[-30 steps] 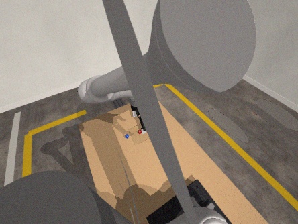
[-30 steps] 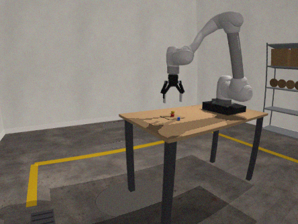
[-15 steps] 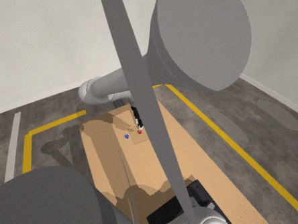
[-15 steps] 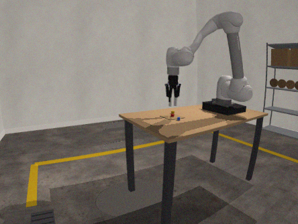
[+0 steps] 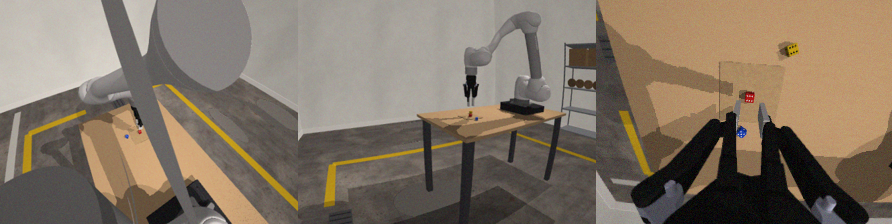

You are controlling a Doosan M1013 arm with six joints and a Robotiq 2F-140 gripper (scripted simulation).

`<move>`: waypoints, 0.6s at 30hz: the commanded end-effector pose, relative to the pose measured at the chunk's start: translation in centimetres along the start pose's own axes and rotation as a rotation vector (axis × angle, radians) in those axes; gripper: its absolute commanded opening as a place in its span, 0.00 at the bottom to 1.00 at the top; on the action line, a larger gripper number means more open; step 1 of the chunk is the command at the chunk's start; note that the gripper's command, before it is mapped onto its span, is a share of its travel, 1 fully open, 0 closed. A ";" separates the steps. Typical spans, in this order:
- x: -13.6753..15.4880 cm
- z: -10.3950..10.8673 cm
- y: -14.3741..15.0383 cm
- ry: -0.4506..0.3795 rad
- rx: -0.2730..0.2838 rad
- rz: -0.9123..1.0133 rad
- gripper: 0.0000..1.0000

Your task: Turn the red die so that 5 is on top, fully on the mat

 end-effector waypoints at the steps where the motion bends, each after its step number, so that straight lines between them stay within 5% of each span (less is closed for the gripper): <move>1: 0.0 0.0 0.0 0.000 0.000 0.000 0.21; 18: 0.0 -0.2 0.0 0.000 0.000 0.000 0.21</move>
Point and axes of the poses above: the point where the finger pads meet when closed, its own z axis back along the fingers, its own y axis across the jaws, x = y × z, the point moved 3 cm from there along z, back along the fingers, and after that the axes turned 12 degrees about z, right-handed, at the moved point
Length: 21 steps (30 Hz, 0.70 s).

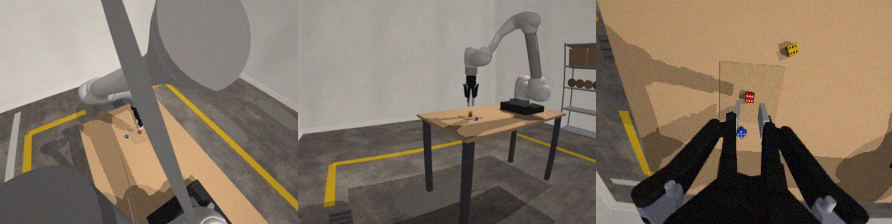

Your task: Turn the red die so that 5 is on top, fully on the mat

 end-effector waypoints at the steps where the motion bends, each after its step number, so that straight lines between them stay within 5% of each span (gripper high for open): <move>1: 0.0 -0.1 0.0 0.000 0.000 0.000 0.21; 21: 0.0 -2.4 0.0 0.000 0.000 0.000 0.21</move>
Point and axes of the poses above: the point where the finger pads meet when closed, its own z axis back along the fingers, its own y axis across the jaws, x = y × z, the point moved 3 cm from there along z, back along the fingers, and after that the axes turned 12 degrees about z, right-handed, at the moved point
